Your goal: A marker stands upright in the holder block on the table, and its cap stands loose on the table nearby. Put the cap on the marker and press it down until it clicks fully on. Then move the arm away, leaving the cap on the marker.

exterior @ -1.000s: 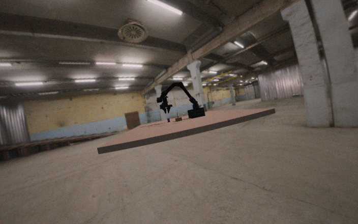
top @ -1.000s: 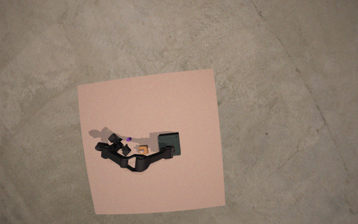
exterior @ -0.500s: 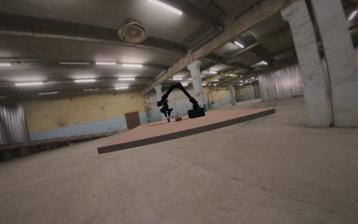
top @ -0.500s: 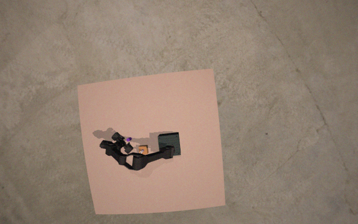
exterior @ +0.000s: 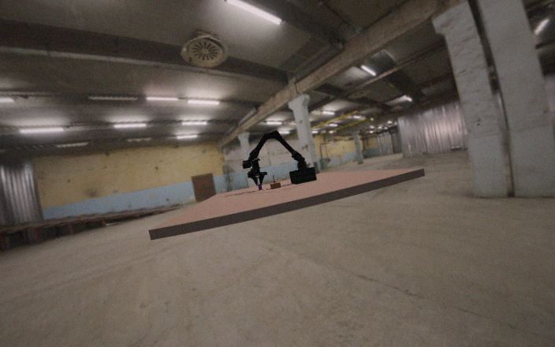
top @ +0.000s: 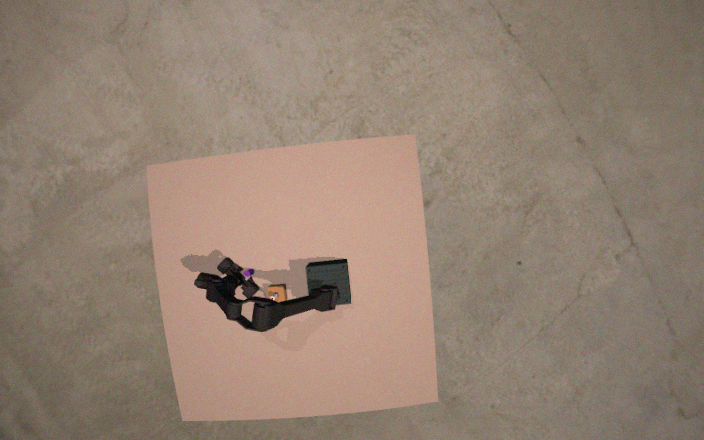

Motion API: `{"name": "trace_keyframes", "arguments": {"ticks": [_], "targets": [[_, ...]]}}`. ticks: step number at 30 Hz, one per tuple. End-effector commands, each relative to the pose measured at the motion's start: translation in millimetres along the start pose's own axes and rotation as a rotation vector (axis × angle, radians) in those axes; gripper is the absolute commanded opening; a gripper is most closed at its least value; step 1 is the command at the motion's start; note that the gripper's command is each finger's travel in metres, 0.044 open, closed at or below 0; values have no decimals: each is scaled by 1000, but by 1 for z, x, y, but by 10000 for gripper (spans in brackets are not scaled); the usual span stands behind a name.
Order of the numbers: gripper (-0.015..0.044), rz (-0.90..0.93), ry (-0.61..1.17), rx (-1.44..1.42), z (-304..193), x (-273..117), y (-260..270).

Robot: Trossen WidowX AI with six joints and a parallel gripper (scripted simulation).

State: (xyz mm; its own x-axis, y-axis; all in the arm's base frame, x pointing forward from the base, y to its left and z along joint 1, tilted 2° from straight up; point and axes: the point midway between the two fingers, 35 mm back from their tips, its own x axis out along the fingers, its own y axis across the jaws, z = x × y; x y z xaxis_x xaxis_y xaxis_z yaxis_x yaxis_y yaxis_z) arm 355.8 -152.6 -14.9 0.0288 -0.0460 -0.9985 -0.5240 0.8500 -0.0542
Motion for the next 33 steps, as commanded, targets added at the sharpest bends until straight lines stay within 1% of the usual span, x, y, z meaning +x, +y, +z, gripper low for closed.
{"name": "trace_keyframes", "arguments": {"ticks": [1, 17, 21, 30, 33], "targets": [[244, 5, 9, -2, -2, 9, 2], [244, 5, 9, -2, -3, 31, 3], [139, 5, 9, -2, -3, 31, 3], [79, 5, 9, -2, -3, 31, 3], [0, 5, 9, -2, -3, 26, 3]]}}
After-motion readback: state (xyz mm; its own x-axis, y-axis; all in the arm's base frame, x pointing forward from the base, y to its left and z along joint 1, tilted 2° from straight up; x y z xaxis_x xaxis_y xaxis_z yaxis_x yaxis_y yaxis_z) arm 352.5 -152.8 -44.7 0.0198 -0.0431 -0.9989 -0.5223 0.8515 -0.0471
